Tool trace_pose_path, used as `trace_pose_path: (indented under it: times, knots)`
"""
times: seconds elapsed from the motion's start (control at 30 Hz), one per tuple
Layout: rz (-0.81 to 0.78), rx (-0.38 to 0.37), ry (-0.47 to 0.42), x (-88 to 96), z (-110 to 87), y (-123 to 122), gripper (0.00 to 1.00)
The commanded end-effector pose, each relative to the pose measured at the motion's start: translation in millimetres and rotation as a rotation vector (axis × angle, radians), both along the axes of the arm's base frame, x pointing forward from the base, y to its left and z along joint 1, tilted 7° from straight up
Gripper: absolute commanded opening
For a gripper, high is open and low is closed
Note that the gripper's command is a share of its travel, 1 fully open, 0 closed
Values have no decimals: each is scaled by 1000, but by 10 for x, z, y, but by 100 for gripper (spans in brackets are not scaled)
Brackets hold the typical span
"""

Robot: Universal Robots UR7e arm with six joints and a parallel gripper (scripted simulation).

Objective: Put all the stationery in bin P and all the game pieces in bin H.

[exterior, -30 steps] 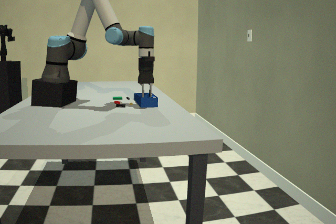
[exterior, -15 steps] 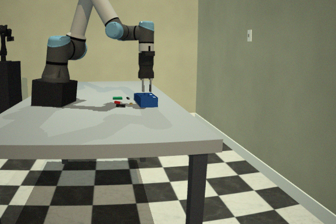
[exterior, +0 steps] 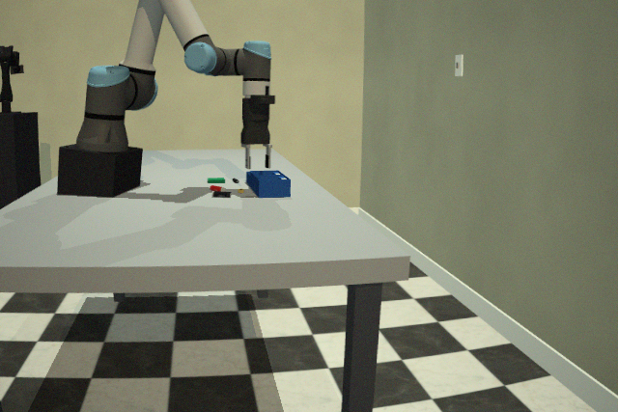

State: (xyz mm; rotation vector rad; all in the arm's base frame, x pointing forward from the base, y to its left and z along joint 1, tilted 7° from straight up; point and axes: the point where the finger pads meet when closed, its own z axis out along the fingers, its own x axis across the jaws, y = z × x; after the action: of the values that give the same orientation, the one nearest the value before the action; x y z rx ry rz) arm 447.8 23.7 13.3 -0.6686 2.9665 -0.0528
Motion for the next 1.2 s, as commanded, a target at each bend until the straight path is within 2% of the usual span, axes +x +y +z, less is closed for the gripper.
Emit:
trace_pose_path:
  times: [0.0, 0.03, 0.5, 0.57, 0.6, 0.77, 0.93, 1.07, 1.13, 1.17]
  knots:
    - [104, -12, -6, -204, 8, 224, 100]
    - [180, -20, -3, -262, 1, 284, 100]
    - [537, -57, 8, -1079, -89, 1110, 100]
    - [537, -57, 8, -1079, -89, 1110, 100]
    - [616, -65, 9, -1137, -95, 1169, 100]
    - [738, -78, 11, -1428, -128, 1465, 100]
    - [875, -92, 12, -1508, -137, 1553, 100]
    - [982, -104, 12, -1496, -137, 1547, 100]
    - [982, -104, 12, -1496, -137, 1547, 100]
    - [1053, -115, 11, -1491, -136, 1544, 100]
